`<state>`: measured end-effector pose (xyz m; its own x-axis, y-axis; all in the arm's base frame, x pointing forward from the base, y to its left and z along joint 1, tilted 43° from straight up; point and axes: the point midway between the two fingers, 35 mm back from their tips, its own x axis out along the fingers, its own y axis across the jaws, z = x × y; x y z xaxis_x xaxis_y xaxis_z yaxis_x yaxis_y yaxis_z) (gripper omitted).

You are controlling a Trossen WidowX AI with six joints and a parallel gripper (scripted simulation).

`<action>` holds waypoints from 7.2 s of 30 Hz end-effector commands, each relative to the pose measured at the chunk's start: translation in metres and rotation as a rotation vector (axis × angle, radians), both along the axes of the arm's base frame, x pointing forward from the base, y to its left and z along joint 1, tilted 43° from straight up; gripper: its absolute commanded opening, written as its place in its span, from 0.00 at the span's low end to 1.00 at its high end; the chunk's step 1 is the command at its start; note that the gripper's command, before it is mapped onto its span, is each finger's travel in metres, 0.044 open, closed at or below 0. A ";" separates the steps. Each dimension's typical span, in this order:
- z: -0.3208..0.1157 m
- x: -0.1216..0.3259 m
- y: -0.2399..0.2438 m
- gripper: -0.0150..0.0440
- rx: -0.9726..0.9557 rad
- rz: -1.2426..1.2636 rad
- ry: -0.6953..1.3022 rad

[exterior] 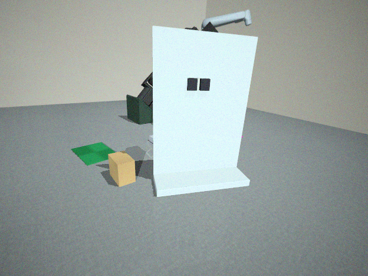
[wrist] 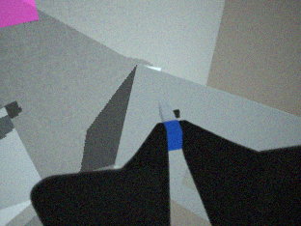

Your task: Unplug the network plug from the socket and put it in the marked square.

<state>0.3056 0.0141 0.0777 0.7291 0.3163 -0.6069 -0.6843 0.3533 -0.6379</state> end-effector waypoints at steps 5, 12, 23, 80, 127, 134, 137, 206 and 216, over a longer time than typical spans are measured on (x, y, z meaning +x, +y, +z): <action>0.008 -0.015 0.031 0.25 0.050 0.233 -0.003; 0.018 -0.032 0.056 0.25 0.117 0.426 -0.022; 0.037 -0.055 0.081 0.25 0.221 0.636 -0.075; -0.006 -0.061 0.122 0.25 0.221 0.635 -0.073; 0.002 -0.068 0.107 0.52 0.217 0.639 -0.071; 0.005 -0.071 0.101 0.52 0.219 0.637 -0.071; 0.006 -0.070 0.100 0.52 0.217 0.638 -0.070; 0.056 -0.063 0.048 0.52 0.211 0.640 -0.062; 0.060 -0.063 0.043 0.52 0.213 0.635 -0.054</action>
<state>0.2414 0.0590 0.1367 0.3905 0.8036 -0.4492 -0.7691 0.0166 -0.6389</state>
